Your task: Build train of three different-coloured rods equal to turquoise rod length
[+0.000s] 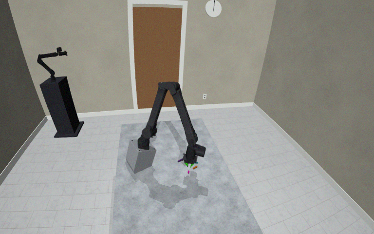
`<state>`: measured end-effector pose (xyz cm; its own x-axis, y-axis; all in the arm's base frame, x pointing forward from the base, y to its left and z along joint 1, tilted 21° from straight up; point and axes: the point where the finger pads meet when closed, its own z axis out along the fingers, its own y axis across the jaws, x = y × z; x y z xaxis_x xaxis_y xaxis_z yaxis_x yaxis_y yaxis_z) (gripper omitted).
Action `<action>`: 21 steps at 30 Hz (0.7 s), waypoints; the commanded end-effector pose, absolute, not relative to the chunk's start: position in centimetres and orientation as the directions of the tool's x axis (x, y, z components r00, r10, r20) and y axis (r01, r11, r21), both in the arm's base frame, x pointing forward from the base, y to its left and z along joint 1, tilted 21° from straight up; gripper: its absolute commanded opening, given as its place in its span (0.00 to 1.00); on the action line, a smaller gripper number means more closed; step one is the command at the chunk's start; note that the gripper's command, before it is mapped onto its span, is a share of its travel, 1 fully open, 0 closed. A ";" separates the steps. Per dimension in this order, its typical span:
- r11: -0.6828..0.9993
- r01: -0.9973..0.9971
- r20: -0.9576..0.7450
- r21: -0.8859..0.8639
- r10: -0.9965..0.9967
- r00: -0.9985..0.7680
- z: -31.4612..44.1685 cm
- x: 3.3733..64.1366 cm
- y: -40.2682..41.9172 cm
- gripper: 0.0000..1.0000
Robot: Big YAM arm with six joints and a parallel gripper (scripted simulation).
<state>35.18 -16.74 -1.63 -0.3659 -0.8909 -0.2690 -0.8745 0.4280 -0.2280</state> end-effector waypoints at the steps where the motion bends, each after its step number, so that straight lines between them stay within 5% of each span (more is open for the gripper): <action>1: 0.431 -0.864 -0.268 -0.262 -0.892 -0.363 -0.4 36.2 -17.2 0.23; 21: 0.429 -0.869 -0.271 -0.248 -0.891 -0.363 -1.4 36.2 -16.9 0.23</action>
